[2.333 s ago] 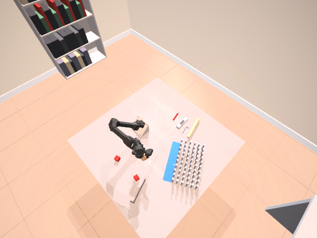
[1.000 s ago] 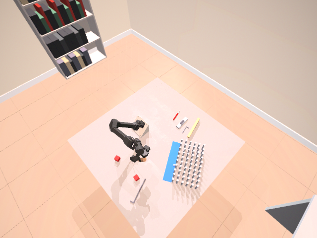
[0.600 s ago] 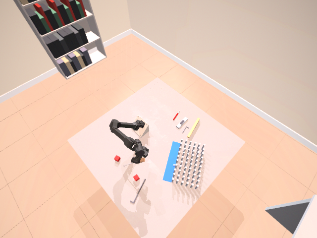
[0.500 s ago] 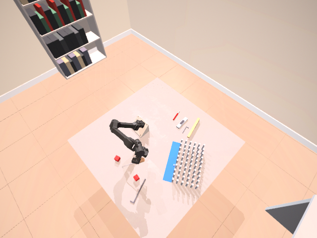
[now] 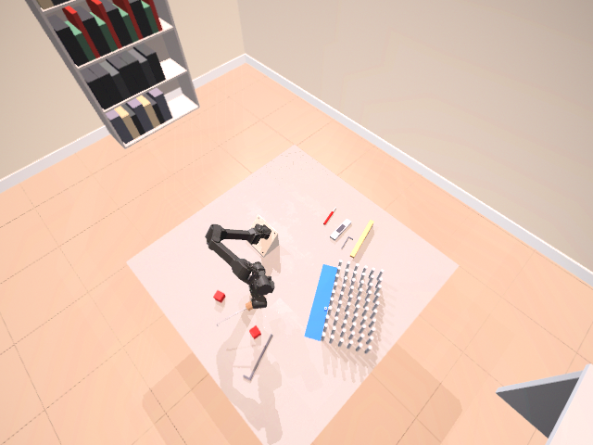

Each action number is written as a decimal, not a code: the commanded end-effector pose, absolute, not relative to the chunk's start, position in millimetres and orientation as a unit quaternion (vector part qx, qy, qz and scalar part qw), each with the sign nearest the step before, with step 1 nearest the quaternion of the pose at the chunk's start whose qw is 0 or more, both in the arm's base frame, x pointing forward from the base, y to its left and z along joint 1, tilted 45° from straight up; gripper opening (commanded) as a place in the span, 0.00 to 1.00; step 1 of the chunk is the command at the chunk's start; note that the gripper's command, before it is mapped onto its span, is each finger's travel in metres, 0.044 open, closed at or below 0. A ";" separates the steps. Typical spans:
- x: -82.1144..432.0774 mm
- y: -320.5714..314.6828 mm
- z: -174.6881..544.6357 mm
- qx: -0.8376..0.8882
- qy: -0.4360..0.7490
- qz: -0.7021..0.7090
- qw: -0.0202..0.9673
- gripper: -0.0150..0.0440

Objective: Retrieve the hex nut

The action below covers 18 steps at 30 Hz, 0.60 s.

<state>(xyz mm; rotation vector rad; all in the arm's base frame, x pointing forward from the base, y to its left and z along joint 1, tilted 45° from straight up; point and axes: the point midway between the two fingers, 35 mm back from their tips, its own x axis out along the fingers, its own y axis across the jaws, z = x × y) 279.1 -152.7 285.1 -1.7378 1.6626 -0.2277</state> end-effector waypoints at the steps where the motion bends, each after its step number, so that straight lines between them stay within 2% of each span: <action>1: 277.6 -155.9 292.1 -0.689 0.655 -0.064 0.303 0.25; 18: 267.7 -169.3 307.6 -0.714 0.692 0.087 0.057 0.25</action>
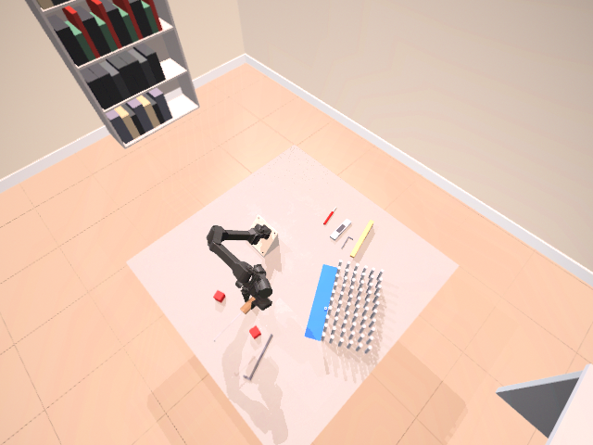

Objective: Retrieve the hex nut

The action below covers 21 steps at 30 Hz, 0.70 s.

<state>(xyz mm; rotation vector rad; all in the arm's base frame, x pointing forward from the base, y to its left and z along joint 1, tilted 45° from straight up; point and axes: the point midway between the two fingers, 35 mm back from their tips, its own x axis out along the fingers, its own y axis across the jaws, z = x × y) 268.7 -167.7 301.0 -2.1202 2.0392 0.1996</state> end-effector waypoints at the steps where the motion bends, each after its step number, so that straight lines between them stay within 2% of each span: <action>1: 267.3 -169.9 308.4 -0.713 0.693 0.095 0.045 0.25; 21: 269.7 -175.5 301.7 -0.711 0.695 0.104 0.039 0.25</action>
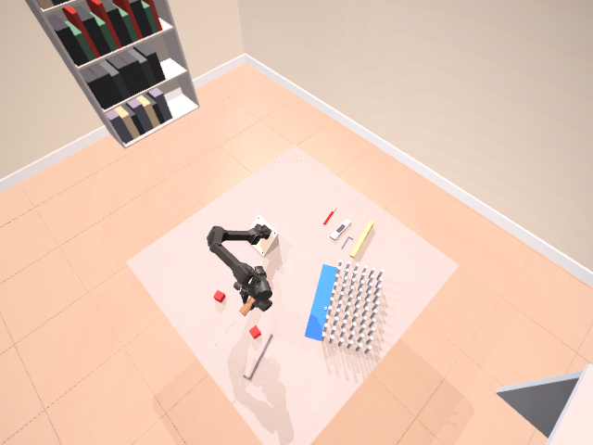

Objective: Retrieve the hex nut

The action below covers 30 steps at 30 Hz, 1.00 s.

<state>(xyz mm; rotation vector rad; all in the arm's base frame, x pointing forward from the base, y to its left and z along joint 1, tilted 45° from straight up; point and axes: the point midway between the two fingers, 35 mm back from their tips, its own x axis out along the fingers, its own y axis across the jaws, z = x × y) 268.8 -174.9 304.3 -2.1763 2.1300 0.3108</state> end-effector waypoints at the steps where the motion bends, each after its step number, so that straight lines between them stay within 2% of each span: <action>1: 269.9 -175.9 301.1 -0.710 0.695 0.104 0.039 0.25; 30: 275.2 -188.3 284.5 -0.707 0.697 0.110 0.047 0.25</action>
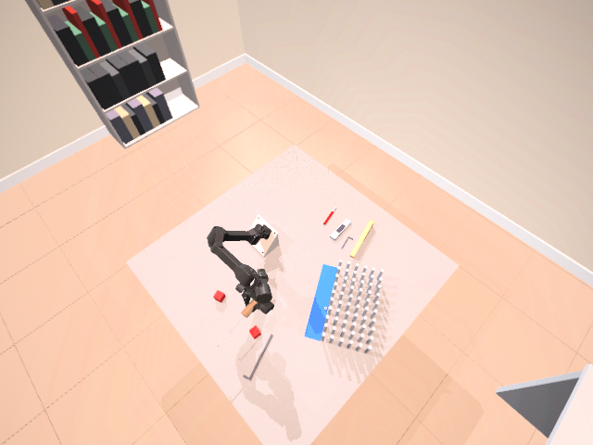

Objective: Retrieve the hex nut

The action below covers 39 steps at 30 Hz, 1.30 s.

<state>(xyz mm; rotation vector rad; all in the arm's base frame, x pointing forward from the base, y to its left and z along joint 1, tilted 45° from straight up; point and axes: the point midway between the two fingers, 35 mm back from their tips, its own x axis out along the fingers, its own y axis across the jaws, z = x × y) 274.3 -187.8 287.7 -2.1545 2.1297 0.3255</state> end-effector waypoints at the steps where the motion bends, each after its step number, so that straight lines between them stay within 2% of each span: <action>1: 275.4 -188.7 284.0 -0.707 0.697 0.110 0.047 0.25; 39: 280.2 -205.6 263.7 -0.705 0.698 0.115 0.054 0.25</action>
